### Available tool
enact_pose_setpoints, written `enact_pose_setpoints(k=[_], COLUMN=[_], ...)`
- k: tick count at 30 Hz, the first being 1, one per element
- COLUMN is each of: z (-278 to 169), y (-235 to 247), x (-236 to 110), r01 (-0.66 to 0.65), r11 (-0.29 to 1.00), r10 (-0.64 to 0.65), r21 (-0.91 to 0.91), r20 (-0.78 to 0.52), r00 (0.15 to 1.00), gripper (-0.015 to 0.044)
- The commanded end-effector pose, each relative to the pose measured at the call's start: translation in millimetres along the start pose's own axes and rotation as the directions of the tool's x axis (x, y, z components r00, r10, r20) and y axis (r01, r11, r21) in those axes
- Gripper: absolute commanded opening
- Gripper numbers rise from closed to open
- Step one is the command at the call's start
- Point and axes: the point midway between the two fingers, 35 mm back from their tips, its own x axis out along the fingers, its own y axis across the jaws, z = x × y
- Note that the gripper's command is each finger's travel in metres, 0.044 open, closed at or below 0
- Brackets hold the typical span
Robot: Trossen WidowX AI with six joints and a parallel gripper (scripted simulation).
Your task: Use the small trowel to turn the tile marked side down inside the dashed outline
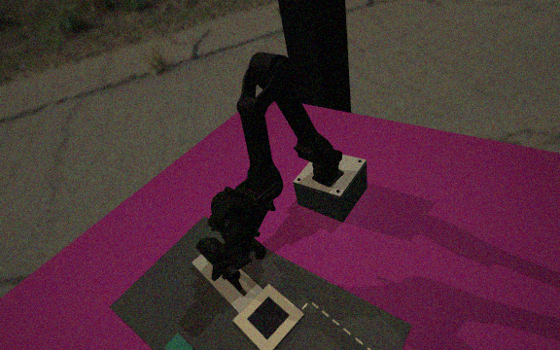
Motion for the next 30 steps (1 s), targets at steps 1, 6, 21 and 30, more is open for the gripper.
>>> enact_pose_setpoints(k=[1,6,21,30], z=[-12,-20,-44,-44], y=[2,2,4,5], x=[0,-1,-4,-5], r01=[-0.002,-0.002,-0.005,-0.005], r11=[1.0,1.0,1.0,1.0], r10=[0.002,0.002,0.005,0.005], r21=[-0.003,-0.003,-0.002,0.013], r20=[-0.013,-0.014,-0.014,-0.027], r00=[1.0,1.0,1.0,1.0], gripper=[0.0,0.0,0.0,0.0])
